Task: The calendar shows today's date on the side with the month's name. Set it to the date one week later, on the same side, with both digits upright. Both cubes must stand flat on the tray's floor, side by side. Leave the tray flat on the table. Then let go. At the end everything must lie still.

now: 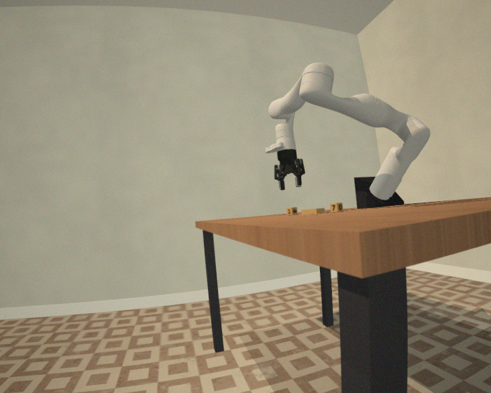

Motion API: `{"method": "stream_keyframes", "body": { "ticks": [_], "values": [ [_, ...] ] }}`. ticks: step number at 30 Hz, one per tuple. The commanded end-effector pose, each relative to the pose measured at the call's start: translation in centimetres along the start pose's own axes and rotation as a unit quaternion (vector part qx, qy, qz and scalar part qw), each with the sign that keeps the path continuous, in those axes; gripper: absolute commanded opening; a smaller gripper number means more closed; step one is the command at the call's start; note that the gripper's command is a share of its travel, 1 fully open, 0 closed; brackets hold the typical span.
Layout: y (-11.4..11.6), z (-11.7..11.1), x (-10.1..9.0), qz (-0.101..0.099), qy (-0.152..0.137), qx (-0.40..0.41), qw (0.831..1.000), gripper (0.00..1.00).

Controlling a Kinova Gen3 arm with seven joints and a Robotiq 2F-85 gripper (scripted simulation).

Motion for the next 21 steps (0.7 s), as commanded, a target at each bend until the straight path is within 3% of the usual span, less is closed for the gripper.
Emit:
{"method": "stream_keyframes", "body": {
  "ticks": [1,11,12,21],
  "values": [
    [0.1,0.04,-0.05,0.0,0.0,0.003,1.0,1.0],
    [0.13,0.04,-0.04,0.0,0.0,0.005,1.0,1.0],
    [0.13,0.04,-0.04,0.0,0.0,0.005,1.0,0.46],
    [0.13,0.04,-0.04,0.0,0.0,0.005,1.0,0.46]
  ]
}}
Point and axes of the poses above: the point where the finger pads meet when closed, its own x axis out along the fingers, its own y axis across the jaws, z = x × y, the point moved 8 cm from there along -x, back along the fingers, and after that the axes turned 12 degrees about x, right-handed, at the moved point
